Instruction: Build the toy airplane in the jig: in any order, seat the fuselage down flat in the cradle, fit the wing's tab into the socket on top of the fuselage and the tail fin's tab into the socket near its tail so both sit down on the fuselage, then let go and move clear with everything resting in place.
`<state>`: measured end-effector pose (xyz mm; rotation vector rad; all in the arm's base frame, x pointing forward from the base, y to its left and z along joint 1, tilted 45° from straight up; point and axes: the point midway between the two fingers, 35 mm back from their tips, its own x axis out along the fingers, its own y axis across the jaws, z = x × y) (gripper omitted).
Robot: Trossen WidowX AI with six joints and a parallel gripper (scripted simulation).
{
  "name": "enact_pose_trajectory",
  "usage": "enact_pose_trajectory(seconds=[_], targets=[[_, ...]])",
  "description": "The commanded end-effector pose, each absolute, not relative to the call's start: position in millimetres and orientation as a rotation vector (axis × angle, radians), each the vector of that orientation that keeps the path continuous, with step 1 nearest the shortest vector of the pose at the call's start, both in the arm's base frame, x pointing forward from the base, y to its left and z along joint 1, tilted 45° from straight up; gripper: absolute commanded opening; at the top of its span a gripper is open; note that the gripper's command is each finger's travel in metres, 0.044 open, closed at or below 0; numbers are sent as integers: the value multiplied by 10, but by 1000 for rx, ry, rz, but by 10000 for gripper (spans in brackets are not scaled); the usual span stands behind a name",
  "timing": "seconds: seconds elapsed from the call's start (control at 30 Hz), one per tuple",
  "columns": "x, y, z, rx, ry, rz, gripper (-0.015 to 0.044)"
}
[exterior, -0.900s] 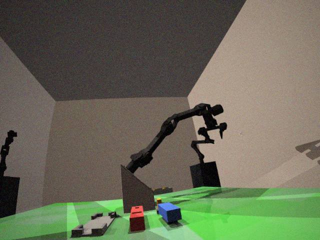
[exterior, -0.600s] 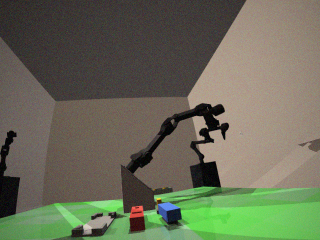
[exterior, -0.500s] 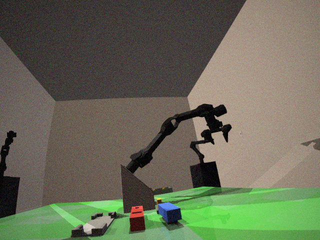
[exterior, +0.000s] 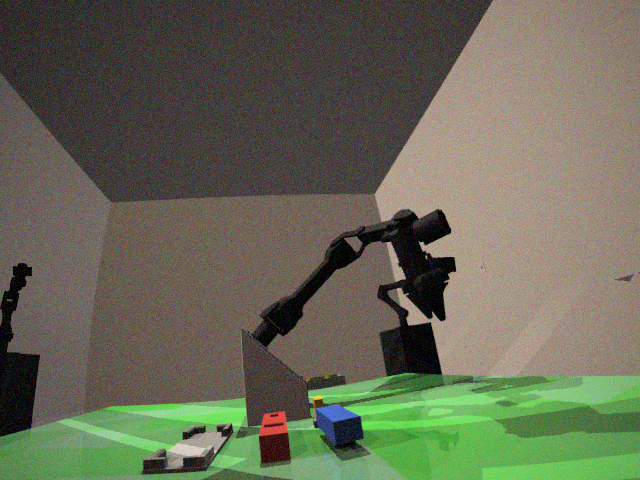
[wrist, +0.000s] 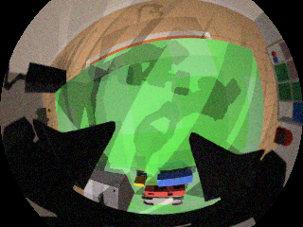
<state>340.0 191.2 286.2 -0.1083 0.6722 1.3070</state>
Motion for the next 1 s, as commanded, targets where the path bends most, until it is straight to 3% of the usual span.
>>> enact_pose_trajectory(seconds=[0.0, 0.27, 0.57, 0.97], targets=[[3620, 1537, 2281, 23, 834, 1164, 440], [3634, 745, 1176, 308, 1102, 871, 440], [2975, 14, 39, 699, 1361, 499, 440], [2889, 180, -342, 761, 1393, 443, 440]])
